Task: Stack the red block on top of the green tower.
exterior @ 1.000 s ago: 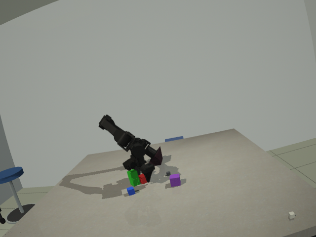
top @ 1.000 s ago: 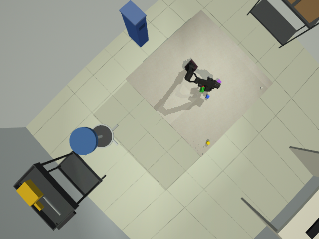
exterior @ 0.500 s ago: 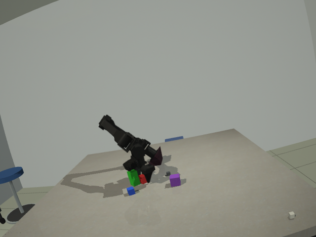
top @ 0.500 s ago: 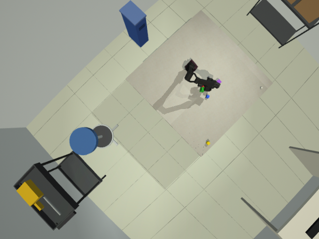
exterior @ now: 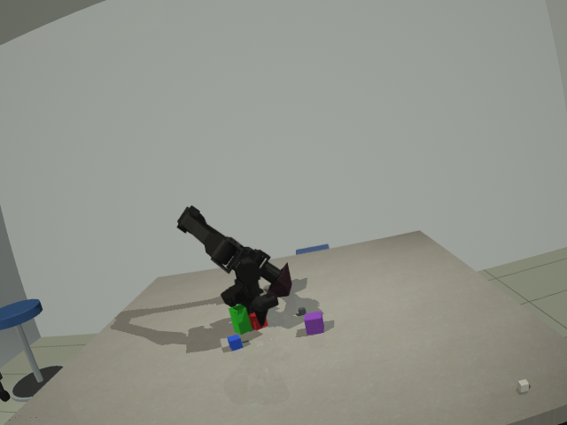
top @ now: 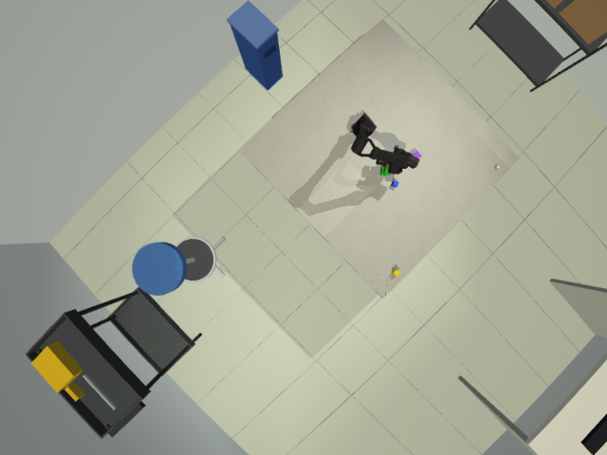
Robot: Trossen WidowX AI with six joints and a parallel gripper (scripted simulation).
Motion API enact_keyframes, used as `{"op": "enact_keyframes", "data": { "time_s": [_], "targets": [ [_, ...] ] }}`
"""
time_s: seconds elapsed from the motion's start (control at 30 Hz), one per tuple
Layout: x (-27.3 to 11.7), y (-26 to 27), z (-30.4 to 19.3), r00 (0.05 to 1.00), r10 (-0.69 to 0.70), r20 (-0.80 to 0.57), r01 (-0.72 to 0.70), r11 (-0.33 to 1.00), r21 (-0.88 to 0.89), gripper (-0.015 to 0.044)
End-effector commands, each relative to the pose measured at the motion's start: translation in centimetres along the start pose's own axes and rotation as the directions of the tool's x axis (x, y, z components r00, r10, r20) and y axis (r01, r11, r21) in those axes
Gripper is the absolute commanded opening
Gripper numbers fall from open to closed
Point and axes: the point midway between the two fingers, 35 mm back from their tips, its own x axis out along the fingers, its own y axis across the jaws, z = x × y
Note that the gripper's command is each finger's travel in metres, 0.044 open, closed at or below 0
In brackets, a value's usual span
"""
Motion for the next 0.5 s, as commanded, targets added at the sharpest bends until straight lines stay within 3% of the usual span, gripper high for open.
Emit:
{"op": "enact_keyframes", "data": {
  "time_s": [0.0,0.1,0.3,0.47],
  "targets": [
    [0.0,-0.1,0.0,1.0,-0.004,0.003,0.004,1.0,-0.004,0.017],
    [0.0,-0.1,0.0,1.0,-0.004,0.003,0.004,1.0,-0.004,0.015],
    [-1.6,0.0,0.0,1.0,-0.003,0.002,0.003,1.0,-0.004,0.0],
    [-4.1,0.1,0.0,1.0,-0.003,0.002,0.003,1.0,-0.004,0.0]
  ]
}}
